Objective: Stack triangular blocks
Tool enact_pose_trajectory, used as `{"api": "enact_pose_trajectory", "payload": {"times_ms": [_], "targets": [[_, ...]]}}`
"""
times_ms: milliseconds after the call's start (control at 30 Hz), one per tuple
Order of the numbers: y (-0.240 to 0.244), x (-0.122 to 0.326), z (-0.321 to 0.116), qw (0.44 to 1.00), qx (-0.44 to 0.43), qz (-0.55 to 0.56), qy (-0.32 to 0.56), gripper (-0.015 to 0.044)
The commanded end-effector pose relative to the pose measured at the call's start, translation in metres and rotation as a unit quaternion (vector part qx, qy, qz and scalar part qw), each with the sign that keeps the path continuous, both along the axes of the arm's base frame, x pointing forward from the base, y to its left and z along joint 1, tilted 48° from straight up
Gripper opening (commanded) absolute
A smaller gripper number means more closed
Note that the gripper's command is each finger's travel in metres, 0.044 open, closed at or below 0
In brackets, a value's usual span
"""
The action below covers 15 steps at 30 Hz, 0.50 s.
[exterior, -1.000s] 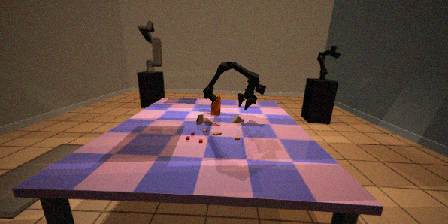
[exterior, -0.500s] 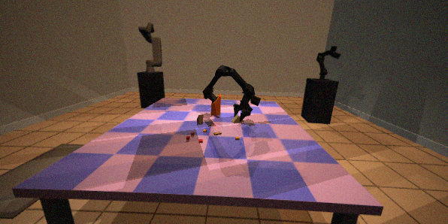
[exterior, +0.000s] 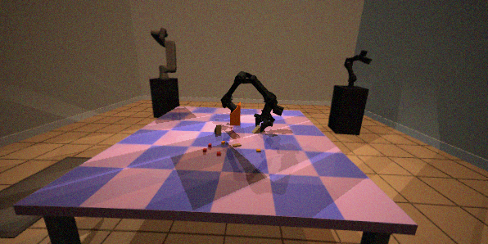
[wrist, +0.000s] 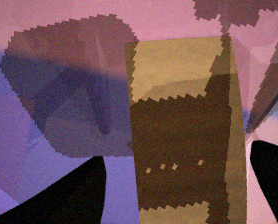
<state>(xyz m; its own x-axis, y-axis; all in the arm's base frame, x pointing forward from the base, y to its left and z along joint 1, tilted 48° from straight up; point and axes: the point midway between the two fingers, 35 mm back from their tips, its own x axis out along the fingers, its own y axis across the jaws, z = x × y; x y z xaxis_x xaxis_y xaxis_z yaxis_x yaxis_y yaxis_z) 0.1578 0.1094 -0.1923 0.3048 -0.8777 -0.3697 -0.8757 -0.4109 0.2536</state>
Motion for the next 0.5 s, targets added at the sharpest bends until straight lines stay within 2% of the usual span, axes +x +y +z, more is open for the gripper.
{"api": "enact_pose_trajectory", "payload": {"times_ms": [0, 100, 333, 467], "targets": [[0.0, -0.0001, 0.0001, 1.0, 0.0, 0.0, 0.0, 0.023], [0.0, -0.0001, 0.0001, 1.0, 0.0, 0.0, 0.0, 0.0151], [0.0, -0.0001, 0.0001, 1.0, 0.0, 0.0, 0.0, 0.0105], [0.0007, -0.0002, 0.0005, 1.0, 0.0, 0.0, 0.0, 0.0]]}}
